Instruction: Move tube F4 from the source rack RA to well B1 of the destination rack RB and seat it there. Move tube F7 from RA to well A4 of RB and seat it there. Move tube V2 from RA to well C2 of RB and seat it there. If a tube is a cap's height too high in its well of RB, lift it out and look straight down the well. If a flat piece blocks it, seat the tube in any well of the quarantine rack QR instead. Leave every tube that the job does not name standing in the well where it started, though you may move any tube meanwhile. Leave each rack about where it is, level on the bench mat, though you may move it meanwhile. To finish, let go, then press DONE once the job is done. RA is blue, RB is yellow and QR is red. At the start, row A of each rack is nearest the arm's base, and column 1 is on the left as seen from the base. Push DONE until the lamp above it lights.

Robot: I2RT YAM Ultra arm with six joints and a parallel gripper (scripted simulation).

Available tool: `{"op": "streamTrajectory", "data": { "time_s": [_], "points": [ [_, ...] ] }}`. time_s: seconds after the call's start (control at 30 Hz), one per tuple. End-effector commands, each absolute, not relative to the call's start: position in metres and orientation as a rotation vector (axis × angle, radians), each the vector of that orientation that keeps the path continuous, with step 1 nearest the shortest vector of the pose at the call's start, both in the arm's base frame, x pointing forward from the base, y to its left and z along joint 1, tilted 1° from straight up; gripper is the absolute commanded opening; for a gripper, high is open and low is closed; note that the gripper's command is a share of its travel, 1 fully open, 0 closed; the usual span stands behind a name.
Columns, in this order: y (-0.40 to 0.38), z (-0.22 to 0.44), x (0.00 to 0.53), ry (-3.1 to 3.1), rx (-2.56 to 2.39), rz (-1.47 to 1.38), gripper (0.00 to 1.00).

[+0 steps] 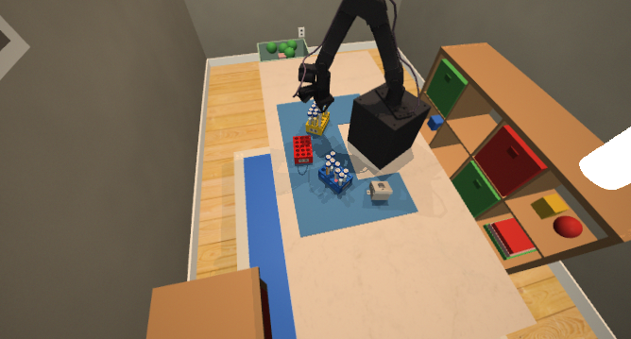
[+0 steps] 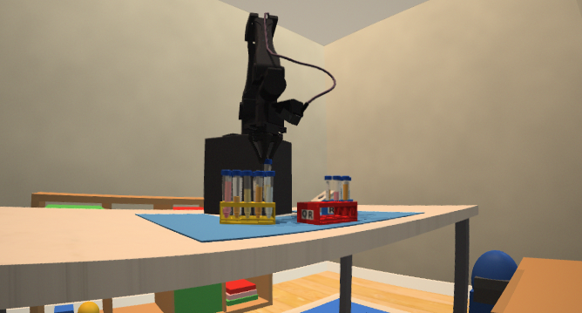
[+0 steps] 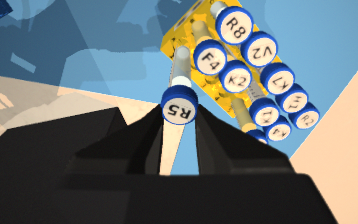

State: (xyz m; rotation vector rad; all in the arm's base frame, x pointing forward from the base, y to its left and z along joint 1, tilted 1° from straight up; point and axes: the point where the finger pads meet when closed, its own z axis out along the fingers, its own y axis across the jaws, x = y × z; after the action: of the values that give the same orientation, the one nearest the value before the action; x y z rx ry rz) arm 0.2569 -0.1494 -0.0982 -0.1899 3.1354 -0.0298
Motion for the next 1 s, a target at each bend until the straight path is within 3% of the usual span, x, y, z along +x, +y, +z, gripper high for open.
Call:
{"op": "streamTrajectory", "data": {
  "time_s": [0.0,0.97],
  "points": [
    [-0.158,-0.099,0.268,3.105,-0.186,-0.046,0.00],
    [-0.163,-0.112,0.265,3.118,-0.181,-0.061,0.00]
  ]
}}
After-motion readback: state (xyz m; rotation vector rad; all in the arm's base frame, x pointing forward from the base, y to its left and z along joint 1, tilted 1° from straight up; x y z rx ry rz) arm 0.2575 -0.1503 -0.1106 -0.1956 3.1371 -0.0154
